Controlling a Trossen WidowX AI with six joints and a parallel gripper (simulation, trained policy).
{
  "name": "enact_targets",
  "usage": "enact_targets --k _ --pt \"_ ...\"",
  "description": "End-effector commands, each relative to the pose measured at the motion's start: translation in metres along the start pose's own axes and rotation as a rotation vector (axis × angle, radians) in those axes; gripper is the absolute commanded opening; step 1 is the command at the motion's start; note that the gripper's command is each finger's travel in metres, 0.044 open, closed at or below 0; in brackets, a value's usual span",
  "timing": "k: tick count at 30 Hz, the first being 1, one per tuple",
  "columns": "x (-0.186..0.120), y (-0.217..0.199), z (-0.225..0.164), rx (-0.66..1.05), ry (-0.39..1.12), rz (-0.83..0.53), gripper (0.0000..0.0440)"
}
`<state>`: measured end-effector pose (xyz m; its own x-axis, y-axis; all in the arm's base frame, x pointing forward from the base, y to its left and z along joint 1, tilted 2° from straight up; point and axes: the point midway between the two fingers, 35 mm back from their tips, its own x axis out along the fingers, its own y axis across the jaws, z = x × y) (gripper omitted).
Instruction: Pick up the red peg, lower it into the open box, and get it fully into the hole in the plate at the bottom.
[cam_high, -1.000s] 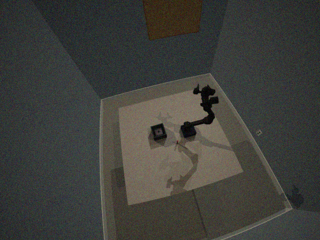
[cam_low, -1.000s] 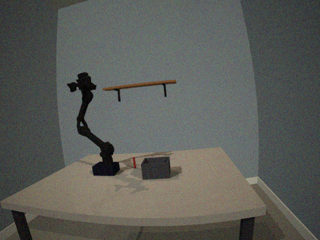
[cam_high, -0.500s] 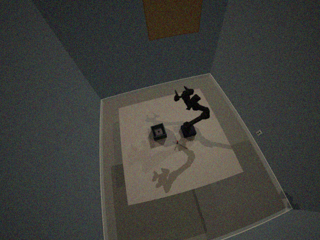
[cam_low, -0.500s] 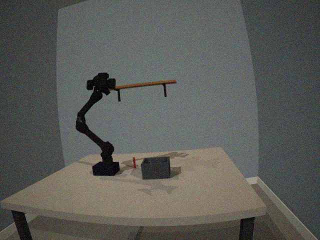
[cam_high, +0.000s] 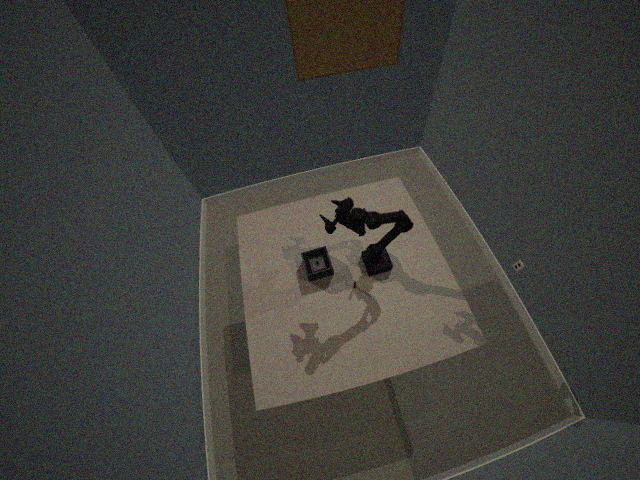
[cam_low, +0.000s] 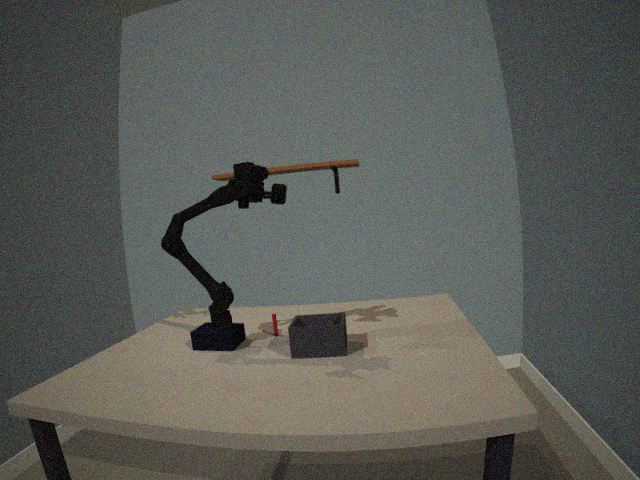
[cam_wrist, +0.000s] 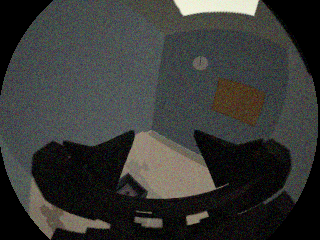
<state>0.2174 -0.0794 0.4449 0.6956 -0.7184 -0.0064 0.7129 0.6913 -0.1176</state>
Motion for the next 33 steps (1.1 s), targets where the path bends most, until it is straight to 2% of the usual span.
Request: enact_targets --k 1,10,18,26,33 --pt "0.002 0.030 -0.022 0.001 0.056 0.093 0.0440" --pt "-0.014 0.100 -0.095 0.017 0.275 0.315 0.0440" --pt "-0.045 0.136 -0.163 0.030 0.529 0.428 0.0440" --pt "-0.085 0.147 -0.226 0.029 0.809 0.444 0.0440" --pt "-0.121 0.142 -0.274 0.021 1.048 0.371 0.0440"
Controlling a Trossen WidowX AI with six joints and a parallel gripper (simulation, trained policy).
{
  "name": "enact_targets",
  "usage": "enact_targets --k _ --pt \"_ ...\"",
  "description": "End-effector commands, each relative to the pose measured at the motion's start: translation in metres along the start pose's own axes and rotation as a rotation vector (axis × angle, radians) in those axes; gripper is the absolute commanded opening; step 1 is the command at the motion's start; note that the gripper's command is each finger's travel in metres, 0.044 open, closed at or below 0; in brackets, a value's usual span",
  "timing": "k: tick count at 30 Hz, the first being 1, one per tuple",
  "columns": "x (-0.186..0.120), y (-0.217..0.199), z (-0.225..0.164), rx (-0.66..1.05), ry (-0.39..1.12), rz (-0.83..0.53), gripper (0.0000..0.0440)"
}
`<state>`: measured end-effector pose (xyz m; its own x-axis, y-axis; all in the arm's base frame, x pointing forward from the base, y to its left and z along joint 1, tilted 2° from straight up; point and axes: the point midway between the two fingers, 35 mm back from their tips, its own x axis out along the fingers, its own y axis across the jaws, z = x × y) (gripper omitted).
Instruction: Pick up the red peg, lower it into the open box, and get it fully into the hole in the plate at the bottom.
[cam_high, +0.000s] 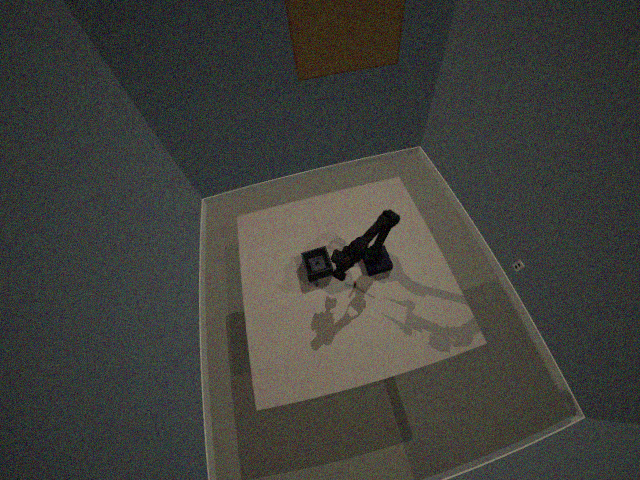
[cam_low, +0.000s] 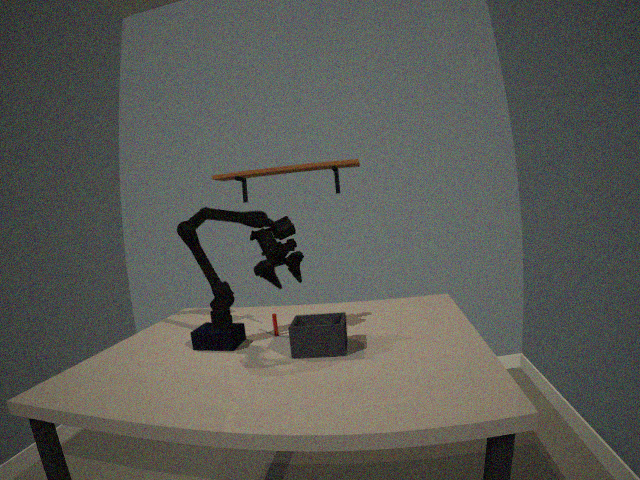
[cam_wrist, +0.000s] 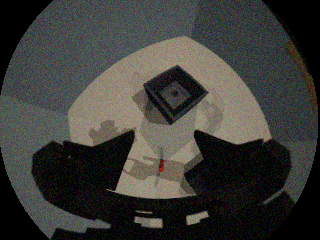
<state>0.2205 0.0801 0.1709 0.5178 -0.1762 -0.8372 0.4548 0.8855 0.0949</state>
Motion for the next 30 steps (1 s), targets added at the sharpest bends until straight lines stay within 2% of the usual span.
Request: enact_targets --k 1,7,15,30 --pt "0.008 -0.003 -0.025 0.035 0.099 -0.041 0.0440" --pt "0.022 -0.007 -0.062 0.120 0.237 -0.121 0.0440" --pt "0.043 -0.006 -0.094 0.225 0.338 -0.185 0.0440" --pt "0.091 0.002 -0.141 0.382 0.420 -0.151 0.0439"
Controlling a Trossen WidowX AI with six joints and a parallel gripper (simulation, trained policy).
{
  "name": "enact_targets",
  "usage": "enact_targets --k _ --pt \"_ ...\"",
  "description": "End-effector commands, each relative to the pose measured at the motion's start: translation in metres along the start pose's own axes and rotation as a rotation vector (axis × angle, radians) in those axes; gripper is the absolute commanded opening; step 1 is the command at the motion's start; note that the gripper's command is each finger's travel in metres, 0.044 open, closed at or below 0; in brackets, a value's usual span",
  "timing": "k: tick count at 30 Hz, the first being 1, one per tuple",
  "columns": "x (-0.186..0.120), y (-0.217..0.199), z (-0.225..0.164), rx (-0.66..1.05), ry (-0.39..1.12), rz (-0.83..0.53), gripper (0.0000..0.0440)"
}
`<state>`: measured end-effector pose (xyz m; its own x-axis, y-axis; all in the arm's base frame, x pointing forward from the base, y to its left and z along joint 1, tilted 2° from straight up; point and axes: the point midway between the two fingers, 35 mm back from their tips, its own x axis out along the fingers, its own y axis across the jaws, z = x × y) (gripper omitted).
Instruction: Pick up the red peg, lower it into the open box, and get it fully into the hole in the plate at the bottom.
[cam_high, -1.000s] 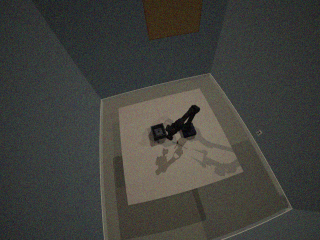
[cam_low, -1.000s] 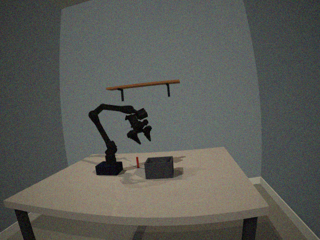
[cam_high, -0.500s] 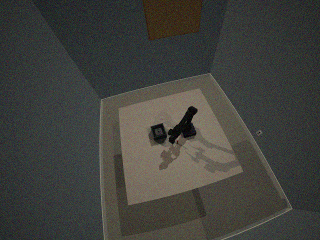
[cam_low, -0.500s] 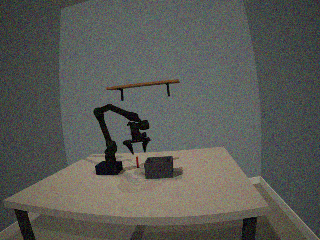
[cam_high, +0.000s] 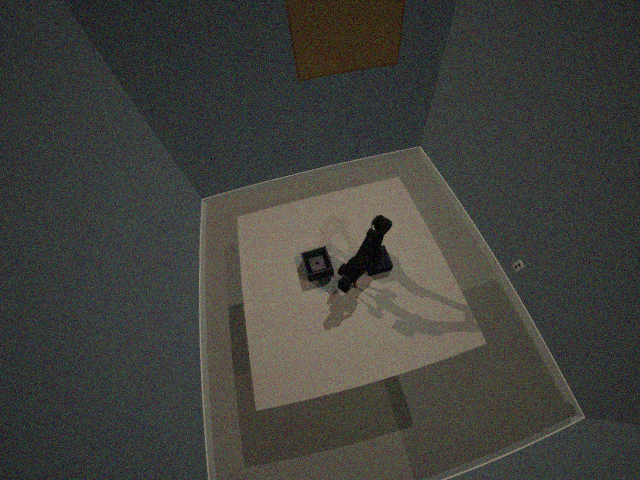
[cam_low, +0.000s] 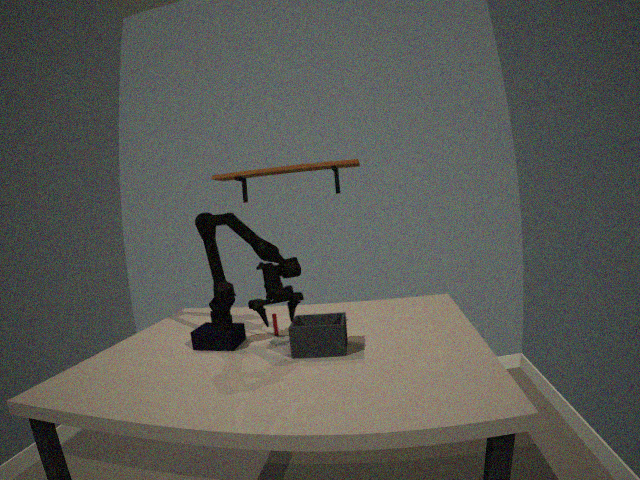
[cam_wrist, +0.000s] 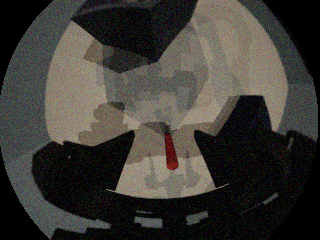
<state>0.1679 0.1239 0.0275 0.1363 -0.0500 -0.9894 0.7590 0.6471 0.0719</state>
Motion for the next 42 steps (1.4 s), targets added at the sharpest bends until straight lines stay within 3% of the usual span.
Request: enact_targets --k 1,5,20,42 --pt "0.011 0.000 -0.005 0.028 0.021 0.009 0.0436" --pt "0.020 -0.003 -0.010 0.060 0.046 0.002 0.0370" --pt "0.020 -0.005 -0.016 0.094 0.169 -0.033 0.0000" --pt "-0.063 0.038 0.047 -0.036 -0.016 0.126 0.0000"
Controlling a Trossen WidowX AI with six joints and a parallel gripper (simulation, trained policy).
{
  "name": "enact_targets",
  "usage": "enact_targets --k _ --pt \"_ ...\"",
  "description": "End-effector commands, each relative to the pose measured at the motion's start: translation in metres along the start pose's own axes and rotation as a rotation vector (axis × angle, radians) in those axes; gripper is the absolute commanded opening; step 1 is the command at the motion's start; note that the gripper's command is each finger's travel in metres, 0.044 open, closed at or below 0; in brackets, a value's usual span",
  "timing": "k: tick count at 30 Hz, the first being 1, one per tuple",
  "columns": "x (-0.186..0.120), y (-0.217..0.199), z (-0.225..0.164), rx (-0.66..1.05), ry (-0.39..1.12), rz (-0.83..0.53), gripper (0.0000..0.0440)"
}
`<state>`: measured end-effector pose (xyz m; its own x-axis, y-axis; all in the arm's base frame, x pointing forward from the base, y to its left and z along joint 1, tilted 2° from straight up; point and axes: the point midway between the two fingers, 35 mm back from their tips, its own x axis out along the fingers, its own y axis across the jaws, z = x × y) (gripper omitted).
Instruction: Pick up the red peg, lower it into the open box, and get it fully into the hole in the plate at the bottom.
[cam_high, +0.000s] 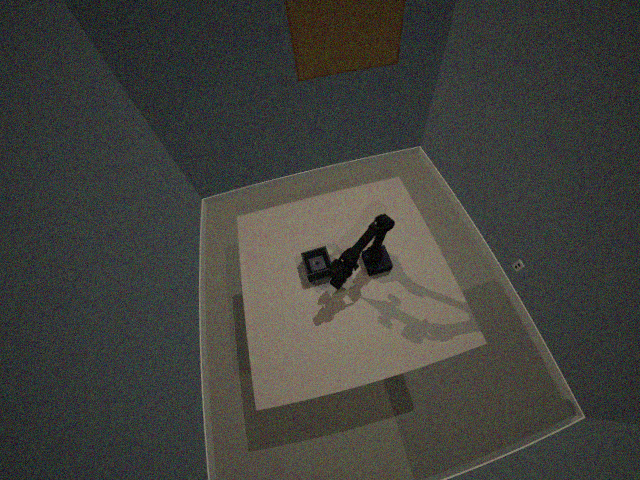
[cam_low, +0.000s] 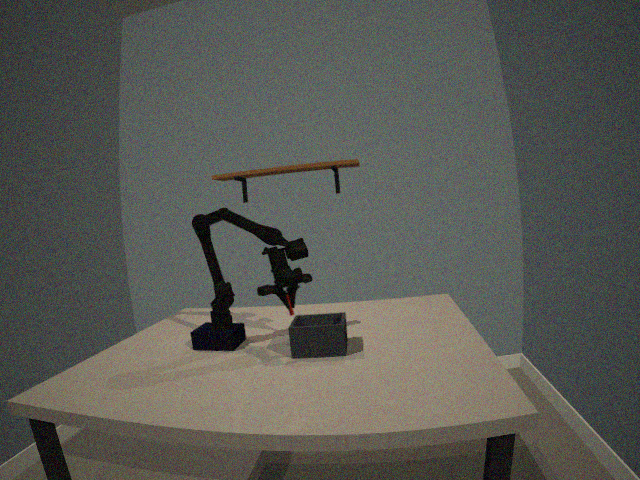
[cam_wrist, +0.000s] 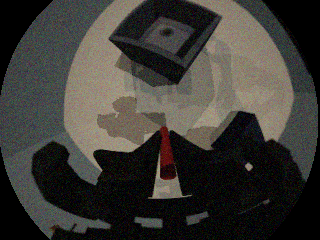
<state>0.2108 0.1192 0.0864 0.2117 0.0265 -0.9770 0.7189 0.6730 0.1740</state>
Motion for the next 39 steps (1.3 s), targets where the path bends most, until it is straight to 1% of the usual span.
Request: enact_targets --k 1,7,17,28,39 --pt "-0.014 0.007 0.013 -0.004 -0.031 0.021 0.0000" --pt "-0.026 0.013 0.042 0.021 -0.075 0.035 0.0000" --pt "-0.029 0.015 0.089 0.096 -0.128 0.039 0.0000" --pt "-0.024 0.010 0.132 0.171 -0.169 0.035 0.0000" --pt "-0.009 0.004 0.170 0.239 -0.184 0.027 0.0003"
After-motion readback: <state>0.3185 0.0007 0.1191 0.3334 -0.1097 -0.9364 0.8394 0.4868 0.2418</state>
